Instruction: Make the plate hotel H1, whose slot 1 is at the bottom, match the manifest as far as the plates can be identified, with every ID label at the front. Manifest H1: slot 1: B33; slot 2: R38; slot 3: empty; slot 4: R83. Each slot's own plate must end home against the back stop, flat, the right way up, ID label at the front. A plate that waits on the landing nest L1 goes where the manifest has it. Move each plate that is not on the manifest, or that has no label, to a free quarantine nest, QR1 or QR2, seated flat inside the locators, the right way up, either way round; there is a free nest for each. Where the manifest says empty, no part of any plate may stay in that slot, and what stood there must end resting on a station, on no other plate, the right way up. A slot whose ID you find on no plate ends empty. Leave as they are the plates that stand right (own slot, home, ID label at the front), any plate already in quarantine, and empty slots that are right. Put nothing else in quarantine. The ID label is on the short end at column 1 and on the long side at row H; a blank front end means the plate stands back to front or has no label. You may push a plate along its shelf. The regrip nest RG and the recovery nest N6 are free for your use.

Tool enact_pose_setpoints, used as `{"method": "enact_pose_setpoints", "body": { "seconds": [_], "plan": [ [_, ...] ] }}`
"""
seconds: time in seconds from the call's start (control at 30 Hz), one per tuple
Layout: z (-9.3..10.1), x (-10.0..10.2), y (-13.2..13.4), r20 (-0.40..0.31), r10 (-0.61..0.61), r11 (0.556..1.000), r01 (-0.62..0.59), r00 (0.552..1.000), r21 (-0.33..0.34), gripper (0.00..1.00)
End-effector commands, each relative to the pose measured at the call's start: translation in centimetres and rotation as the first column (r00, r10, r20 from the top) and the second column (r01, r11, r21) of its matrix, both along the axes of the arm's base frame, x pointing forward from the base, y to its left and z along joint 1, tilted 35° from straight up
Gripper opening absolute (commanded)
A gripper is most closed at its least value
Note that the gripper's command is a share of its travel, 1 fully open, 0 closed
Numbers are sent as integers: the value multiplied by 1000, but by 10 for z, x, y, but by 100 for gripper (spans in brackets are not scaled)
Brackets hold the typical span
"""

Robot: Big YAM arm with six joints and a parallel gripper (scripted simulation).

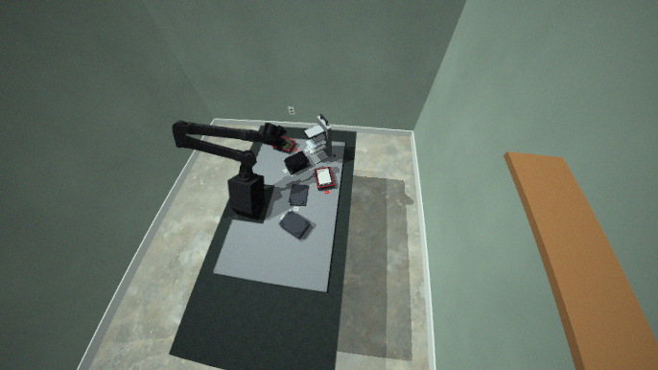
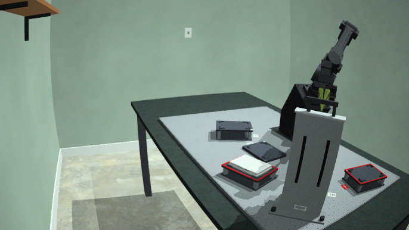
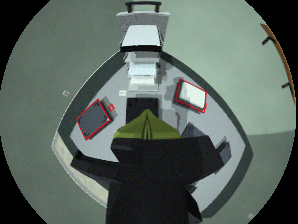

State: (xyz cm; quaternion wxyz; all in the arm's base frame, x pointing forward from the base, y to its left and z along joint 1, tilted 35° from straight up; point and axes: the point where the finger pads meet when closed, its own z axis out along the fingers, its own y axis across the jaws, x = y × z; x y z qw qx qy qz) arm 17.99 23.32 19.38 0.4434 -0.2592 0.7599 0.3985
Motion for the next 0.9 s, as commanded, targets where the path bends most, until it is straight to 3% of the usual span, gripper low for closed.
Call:
{"method": "enact_pose_setpoints", "body": {
  "seconds": [0.0, 0.1, 0.13, 0.6, 0.87],
  "plan": [
    [39, -7, 10, 10, 14, 998, -14, 1000, 58, 0],
    [41, -10, 12, 9, 14, 998, -14, 1000, 59, 0],
    [44, -6, 7, 8, -3, 998, 2, 1000, 60, 100],
    [84, -9, -22, 36, 2, 999, -4, 999, 43, 100],
    [94, -9, -30, 37, 2, 999, -4, 999, 39, 100]
  ]
}}
